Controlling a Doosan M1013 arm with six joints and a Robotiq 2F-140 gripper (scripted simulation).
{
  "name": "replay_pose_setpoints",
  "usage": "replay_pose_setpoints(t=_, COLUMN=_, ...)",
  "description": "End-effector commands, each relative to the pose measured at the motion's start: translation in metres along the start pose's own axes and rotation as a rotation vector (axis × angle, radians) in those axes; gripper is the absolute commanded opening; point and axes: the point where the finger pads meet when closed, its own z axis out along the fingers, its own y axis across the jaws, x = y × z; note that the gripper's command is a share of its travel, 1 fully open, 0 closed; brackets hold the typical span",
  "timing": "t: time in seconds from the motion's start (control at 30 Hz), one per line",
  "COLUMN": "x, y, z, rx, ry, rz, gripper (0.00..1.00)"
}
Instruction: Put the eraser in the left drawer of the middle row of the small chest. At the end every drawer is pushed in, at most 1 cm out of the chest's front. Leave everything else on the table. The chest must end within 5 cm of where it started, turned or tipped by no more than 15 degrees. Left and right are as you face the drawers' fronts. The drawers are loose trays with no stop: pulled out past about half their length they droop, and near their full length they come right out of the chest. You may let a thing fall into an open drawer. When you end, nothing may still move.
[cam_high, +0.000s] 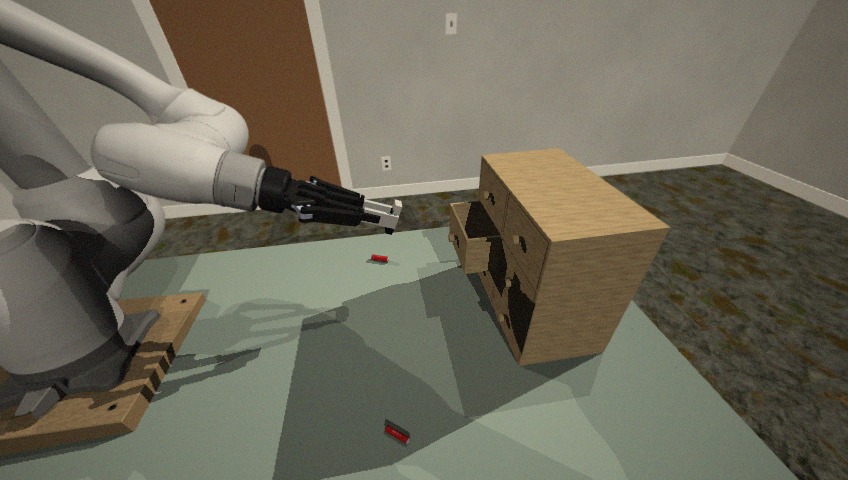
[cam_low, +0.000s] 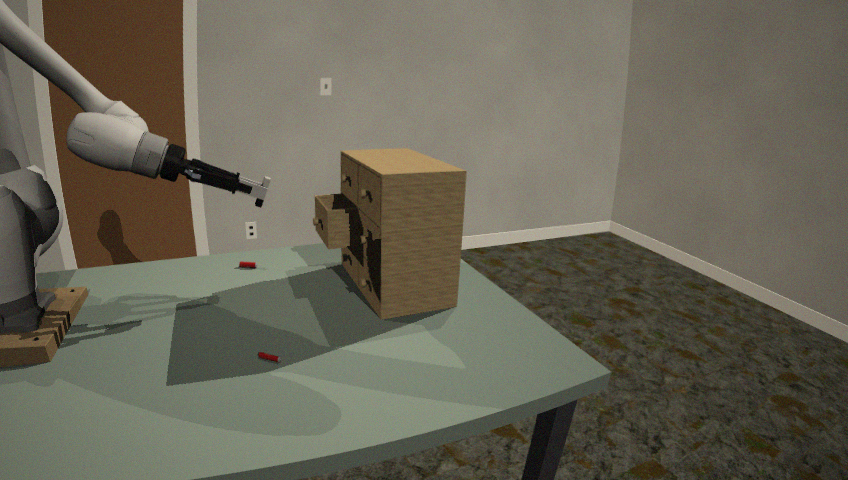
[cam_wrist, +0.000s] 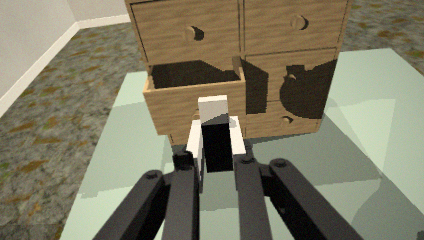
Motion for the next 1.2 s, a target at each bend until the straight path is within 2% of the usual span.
replay_pose_setpoints(t=0.0, x=0.000, y=0.000, z=0.000, rx=0.000, ry=0.021, rz=0.000, gripper=0.11)
replay_pose_setpoints(t=0.9, x=0.000, y=0.000, z=0.002, rx=0.000, ry=0.042, rz=0.000, gripper=0.11)
replay_pose_setpoints(t=1.17, x=0.004, y=0.000, z=0.012, rx=0.000, ry=0.042, rz=0.000, gripper=0.11)
